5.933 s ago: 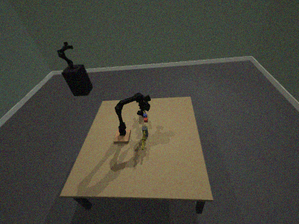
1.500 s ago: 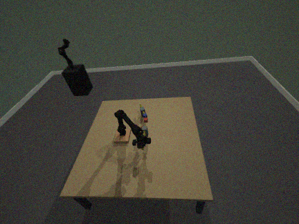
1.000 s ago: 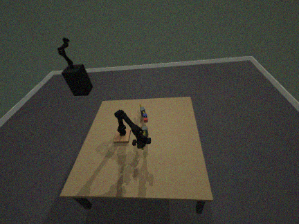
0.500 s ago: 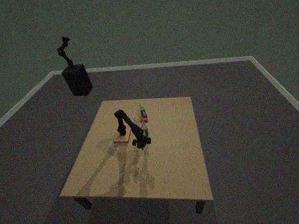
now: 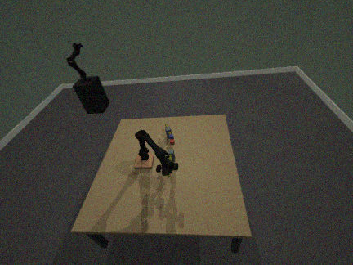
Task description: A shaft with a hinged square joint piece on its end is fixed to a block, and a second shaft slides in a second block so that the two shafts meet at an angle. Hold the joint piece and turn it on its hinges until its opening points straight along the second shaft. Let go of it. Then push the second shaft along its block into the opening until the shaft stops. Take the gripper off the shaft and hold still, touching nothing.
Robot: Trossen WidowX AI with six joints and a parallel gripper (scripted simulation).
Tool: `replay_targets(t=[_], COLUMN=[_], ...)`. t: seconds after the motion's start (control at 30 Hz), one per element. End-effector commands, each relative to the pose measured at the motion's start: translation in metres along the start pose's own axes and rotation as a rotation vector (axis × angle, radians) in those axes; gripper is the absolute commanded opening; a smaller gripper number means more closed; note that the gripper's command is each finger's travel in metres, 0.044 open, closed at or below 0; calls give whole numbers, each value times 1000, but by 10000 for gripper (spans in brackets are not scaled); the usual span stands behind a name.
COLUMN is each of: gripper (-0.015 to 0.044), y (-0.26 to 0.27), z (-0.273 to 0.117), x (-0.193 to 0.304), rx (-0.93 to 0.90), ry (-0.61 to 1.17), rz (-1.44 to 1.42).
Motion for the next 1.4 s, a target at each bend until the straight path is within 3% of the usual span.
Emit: replay_targets(t=[0.0,1.37], gripper=[67,67], y=[0,3], z=[0,0], x=[0,0], rx=[0,40], ry=[0,-1], rz=[0,2])
Point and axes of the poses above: the point midway between the two fingers, 35 mm back from their tips, its own z axis out along the fingers, its own y axis across the jaws, x = y × z, the point moved 9 cm from there along -z, back along the fingers, and after that the axes turned 2 degrees about -z, right-handed, at the moved point
